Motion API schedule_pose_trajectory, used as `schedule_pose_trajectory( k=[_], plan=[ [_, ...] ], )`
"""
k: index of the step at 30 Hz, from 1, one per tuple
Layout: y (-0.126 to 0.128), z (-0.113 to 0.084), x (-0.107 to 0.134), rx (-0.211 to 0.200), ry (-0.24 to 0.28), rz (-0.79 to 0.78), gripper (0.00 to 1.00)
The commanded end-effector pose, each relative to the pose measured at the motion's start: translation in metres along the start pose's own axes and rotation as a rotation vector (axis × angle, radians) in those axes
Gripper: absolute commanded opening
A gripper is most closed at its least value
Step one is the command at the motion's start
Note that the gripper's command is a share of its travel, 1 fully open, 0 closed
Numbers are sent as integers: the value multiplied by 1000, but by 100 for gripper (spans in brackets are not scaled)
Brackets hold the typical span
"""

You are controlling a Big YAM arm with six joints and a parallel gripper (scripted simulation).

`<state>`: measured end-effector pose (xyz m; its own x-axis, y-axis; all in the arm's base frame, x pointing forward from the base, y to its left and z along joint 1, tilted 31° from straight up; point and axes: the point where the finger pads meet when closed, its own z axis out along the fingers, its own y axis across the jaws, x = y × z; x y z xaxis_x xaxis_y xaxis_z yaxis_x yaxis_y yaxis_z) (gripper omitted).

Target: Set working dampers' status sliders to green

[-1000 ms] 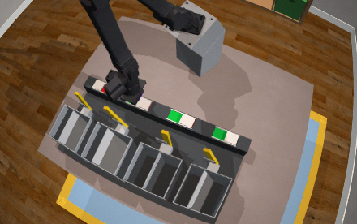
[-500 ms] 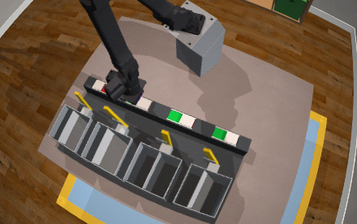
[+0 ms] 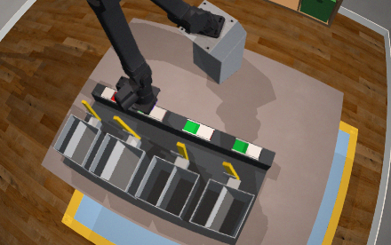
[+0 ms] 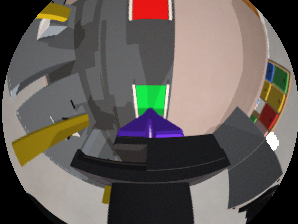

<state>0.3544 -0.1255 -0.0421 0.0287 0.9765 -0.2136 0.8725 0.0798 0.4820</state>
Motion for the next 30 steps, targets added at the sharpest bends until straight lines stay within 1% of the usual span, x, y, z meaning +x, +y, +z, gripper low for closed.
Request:
schedule_pose_trajectory(
  k=[1, 24, 30],
  plan=[
    [-8, 4, 11, 16, 19, -4, 0],
    [-7, 4, 10, 17, 21, -12, 0],
    [-9, 5, -1, 28, 13, -5, 0]
  ],
)
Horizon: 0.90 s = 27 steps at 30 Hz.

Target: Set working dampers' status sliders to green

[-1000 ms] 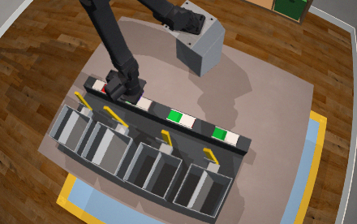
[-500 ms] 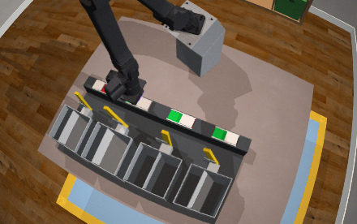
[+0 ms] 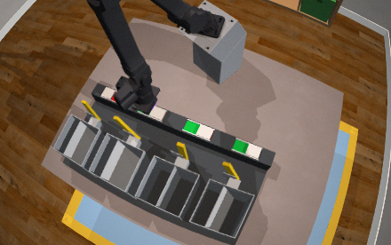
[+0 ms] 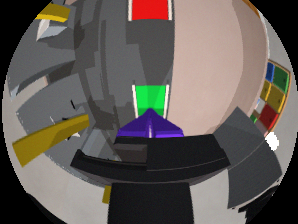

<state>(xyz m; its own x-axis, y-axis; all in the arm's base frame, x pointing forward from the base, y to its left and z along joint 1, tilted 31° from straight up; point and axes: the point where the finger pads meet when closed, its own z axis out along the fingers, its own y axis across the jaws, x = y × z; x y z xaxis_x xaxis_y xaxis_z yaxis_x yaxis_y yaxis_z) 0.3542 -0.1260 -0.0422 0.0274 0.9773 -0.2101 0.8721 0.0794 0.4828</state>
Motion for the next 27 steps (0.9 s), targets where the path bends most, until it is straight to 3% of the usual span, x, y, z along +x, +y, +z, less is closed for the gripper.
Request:
schedule_pose_trajectory(
  k=[1, 12, 14, 27],
  plan=[
    [-9, 5, -1, 28, 10, -6, 0],
    [-6, 4, 0, 26, 13, -13, 0],
    [1, -5, -3, 0, 3, -12, 0],
    [-2, -34, 2, 5, 9, -12, 0]
  ],
)
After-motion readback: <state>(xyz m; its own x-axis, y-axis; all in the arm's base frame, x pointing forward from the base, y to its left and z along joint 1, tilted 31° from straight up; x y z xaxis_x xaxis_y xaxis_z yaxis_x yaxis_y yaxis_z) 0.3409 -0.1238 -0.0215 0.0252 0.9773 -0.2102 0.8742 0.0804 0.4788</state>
